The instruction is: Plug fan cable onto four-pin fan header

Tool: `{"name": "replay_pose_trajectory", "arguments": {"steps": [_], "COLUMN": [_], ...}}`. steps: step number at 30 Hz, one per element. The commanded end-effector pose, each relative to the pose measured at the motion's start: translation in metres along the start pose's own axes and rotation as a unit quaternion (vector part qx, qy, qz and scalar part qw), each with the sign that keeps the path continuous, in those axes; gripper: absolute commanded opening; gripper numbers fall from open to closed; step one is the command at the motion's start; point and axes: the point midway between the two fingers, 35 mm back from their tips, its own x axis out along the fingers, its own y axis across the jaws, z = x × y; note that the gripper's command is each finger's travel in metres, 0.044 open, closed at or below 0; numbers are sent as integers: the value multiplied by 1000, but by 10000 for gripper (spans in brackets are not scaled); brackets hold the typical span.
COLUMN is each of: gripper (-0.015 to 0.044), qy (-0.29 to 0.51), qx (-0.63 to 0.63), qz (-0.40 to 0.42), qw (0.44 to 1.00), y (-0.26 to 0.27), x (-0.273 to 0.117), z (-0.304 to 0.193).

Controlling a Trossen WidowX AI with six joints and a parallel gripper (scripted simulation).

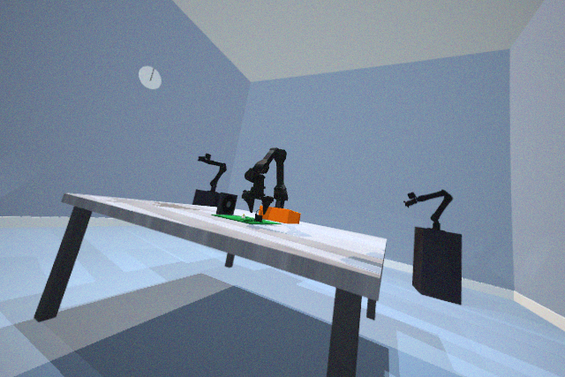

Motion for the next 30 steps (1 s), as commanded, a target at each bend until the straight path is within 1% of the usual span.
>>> {"name": "replay_pose_trajectory", "arguments": {"steps": [1,10,18,30], "gripper": [440,440,230,150], "qy": [1,1,0,0], "qx": [1,1,1,1], "qz": [-3,-3,-2,-2], "qw": [1000,1000,1000,1000], "y": [-1,-2,-1,-1], "x": [8,17,14,14], "z": [2,4,4,4]}}
